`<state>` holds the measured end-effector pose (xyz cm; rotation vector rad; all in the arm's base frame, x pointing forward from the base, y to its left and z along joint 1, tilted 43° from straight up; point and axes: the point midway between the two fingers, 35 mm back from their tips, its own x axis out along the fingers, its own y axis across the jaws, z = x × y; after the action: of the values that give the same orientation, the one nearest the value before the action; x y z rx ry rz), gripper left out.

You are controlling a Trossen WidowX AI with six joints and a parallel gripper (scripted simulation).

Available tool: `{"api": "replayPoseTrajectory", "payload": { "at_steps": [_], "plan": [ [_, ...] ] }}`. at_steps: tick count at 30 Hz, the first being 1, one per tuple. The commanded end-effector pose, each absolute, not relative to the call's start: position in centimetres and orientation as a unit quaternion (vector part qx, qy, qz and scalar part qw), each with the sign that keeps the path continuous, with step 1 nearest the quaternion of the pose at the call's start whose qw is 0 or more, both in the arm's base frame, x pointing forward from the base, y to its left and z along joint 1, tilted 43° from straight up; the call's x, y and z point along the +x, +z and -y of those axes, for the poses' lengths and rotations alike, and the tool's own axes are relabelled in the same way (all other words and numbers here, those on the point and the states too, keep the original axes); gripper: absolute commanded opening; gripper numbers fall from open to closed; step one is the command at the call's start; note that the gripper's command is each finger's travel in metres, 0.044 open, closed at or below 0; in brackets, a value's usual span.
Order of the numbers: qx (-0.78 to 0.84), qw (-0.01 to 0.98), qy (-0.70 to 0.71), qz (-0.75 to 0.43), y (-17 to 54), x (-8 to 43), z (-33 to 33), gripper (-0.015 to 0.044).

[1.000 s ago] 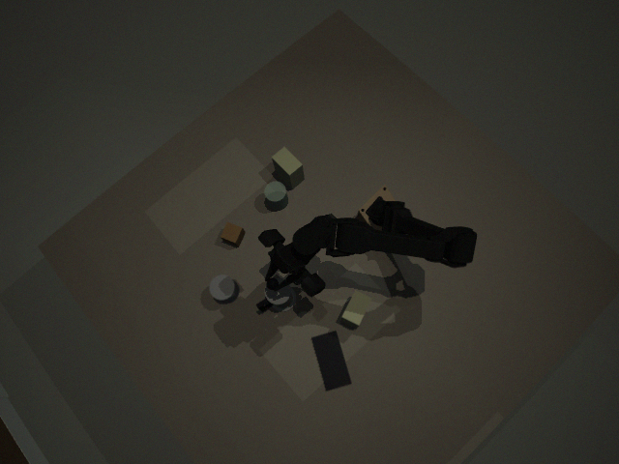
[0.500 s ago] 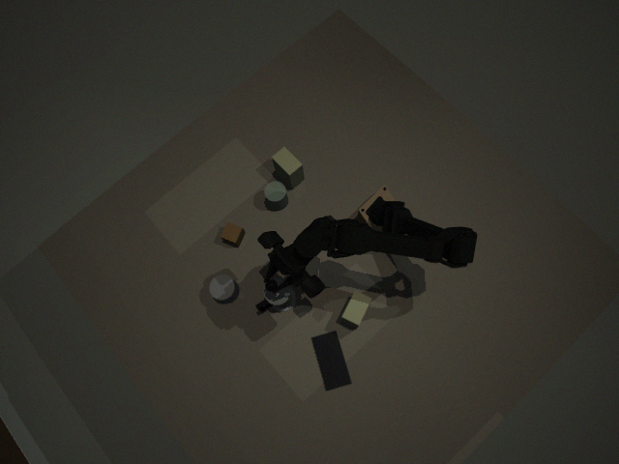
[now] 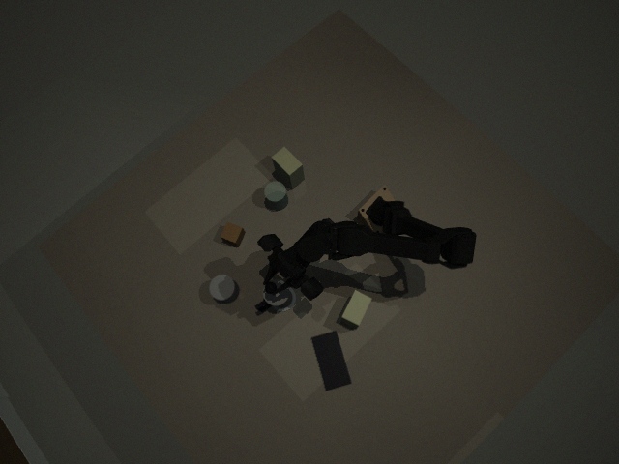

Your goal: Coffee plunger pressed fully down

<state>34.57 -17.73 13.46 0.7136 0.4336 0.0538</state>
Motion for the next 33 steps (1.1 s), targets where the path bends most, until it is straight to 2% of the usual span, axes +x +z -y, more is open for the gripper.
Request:
{"api": "replayPoseTrajectory", "payload": {
  "at_steps": [1,33],
  "plan": [
    [0.36,0.903,0.032,-0.231,11.5,34.6,16.2,0.0116],
    [0.362,0.903,0.033,-0.227,8.7,35.8,13.6,0.0116]
  ]
}}
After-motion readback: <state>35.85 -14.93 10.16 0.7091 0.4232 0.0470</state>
